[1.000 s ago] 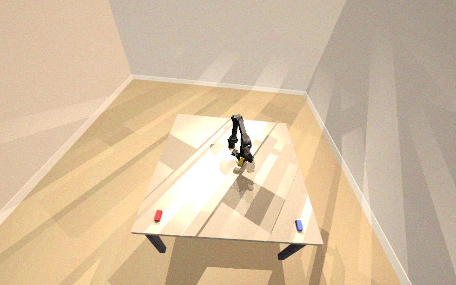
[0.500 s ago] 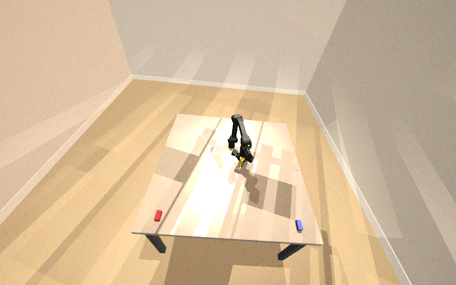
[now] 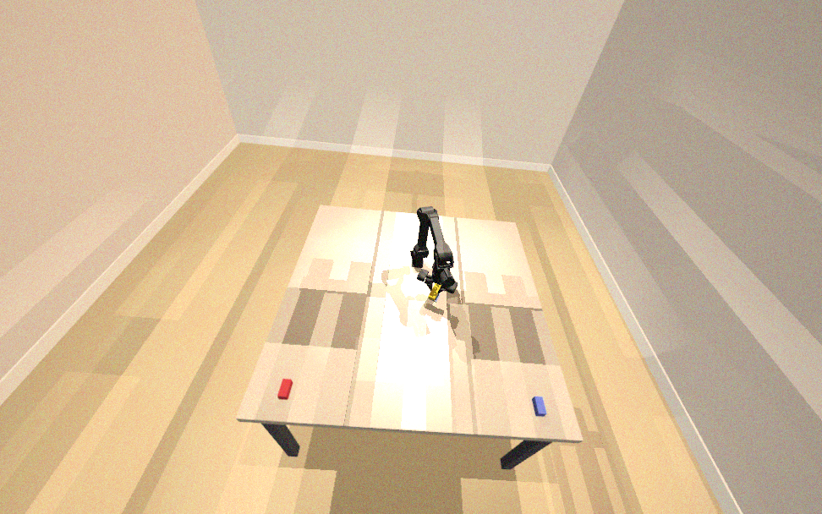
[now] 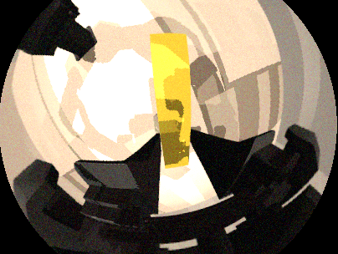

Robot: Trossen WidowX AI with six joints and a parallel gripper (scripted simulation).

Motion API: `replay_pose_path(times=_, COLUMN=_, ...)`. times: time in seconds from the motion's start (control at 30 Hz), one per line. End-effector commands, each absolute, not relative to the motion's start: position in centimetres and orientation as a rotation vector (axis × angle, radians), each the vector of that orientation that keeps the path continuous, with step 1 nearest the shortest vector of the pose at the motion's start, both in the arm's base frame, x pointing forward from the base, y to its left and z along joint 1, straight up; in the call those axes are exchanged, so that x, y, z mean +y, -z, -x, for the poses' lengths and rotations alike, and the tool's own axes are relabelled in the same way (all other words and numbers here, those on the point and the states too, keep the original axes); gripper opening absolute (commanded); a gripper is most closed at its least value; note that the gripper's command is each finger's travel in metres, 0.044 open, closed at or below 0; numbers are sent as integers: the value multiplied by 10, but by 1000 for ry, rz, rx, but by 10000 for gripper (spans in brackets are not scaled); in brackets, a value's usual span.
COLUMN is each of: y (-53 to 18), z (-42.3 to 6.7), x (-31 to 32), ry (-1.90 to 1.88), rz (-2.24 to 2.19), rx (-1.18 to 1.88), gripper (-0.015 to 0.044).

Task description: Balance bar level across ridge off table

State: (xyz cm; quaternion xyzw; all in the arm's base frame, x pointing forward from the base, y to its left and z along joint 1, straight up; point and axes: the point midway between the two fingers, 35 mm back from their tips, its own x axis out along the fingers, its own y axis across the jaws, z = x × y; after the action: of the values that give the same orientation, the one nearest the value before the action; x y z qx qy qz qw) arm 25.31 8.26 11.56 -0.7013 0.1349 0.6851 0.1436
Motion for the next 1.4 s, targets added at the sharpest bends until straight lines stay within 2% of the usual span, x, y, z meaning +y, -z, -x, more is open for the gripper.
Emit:
replay_pose_path(times=0.0, y=-116, z=-253, x=83, ry=-1976, rz=2022, rx=389, gripper=173)
replay_pose_path(times=0.4, y=-116, z=-253, x=83, ry=-1976, rz=2022, rx=389, gripper=185)
replay_pose_path(times=0.73, y=-116, z=-253, x=83, ry=-1976, rz=2022, rx=389, gripper=440)
replay_pose_path(times=0.87, y=-123, z=-254, x=83, ry=-1975, rz=2022, rx=389, gripper=440)
replay_pose_path(times=1.13, y=-209, z=-253, x=82, ry=-1975, rz=2022, rx=389, gripper=440)
replay_pose_path(times=1.37, y=-216, z=-251, x=82, ry=-1976, rz=2022, rx=389, gripper=440)
